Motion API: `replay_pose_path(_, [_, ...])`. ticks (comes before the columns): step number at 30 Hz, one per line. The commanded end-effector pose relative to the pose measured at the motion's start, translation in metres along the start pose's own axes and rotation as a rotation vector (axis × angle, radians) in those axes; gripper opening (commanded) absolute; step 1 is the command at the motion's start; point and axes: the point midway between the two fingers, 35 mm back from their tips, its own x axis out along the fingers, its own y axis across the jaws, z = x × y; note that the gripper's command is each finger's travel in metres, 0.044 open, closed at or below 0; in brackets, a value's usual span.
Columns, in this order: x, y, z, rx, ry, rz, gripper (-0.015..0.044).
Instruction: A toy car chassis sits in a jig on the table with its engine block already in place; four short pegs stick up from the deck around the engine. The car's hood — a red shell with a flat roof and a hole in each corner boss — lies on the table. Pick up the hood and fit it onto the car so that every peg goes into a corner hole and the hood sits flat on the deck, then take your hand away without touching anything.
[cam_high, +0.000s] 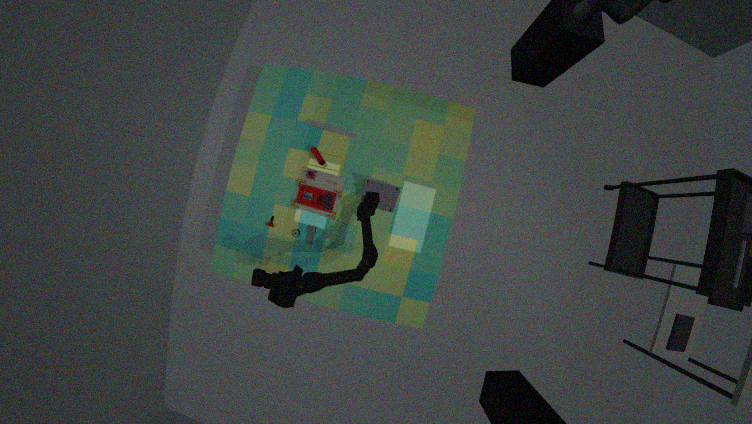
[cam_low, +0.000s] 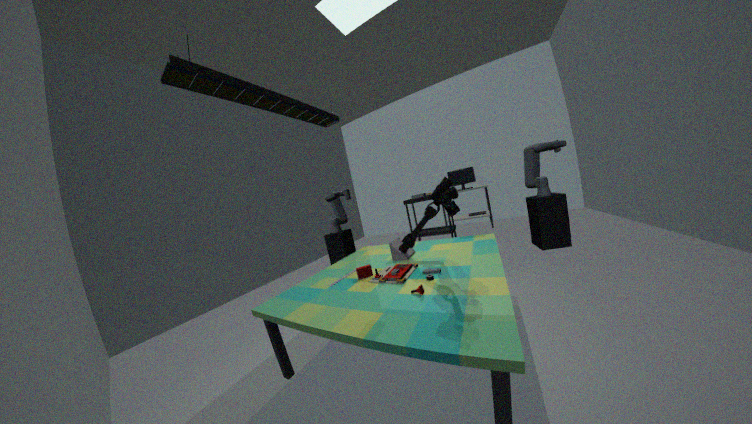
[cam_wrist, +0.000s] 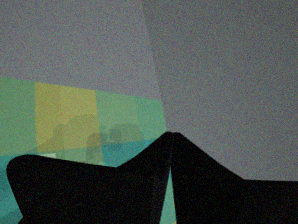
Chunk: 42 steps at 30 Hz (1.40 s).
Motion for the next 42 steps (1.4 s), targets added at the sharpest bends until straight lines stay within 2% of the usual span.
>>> replay_pose_path(1, [0.016,-0.02,-0.039,-0.085,0.101,-0.01,0.0])
replay_pose_path(13, [0.041,-0.067,-0.177,-0.334,0.405,0.1,0.0])
replay_pose_path(25, [0.025,-0.089,-0.323,-0.534,0.613,0.375,0.0])
replay_pose_path(34, [-0.012,-0.085,-0.427,-0.638,0.645,0.651,0.0])
replay_pose_path(42, [-0.059,-0.064,-0.511,-0.697,0.544,0.911,0.0])
